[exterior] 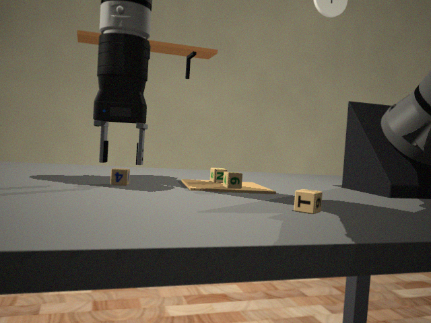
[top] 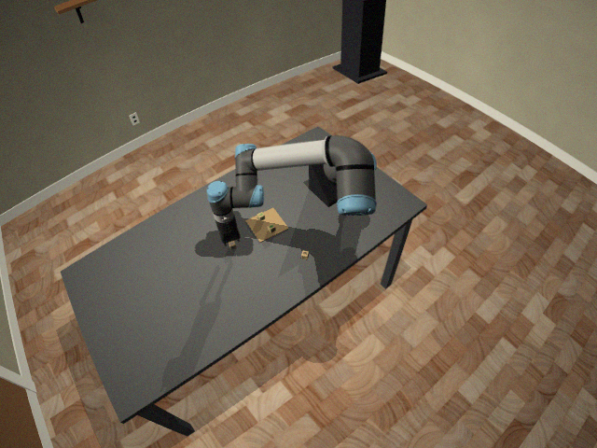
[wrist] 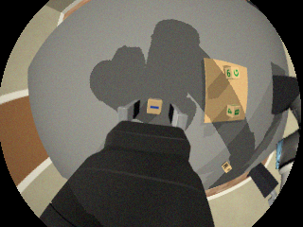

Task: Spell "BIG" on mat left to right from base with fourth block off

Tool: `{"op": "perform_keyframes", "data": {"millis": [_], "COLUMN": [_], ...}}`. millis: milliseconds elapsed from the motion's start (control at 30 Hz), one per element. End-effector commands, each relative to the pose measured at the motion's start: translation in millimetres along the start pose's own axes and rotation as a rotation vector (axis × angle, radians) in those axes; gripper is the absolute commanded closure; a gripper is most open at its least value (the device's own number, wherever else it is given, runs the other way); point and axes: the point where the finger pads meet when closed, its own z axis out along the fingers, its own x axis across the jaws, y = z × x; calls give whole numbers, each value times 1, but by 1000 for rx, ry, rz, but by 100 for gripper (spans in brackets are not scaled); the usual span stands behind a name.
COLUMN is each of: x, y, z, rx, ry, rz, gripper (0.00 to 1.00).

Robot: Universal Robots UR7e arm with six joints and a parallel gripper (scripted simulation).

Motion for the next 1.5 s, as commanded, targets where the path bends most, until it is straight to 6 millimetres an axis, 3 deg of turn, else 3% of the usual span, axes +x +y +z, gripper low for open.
{"op": "perform_keyframes", "data": {"millis": [0, 1233, 1467], "x": [0, 0, 2], "y": [2, 2, 1], "z": [0, 0, 8], "rx": [0, 0, -1], "ry": [0, 0, 3], "rz": [-2, -2, 1], "gripper": [0, 0, 0]}}
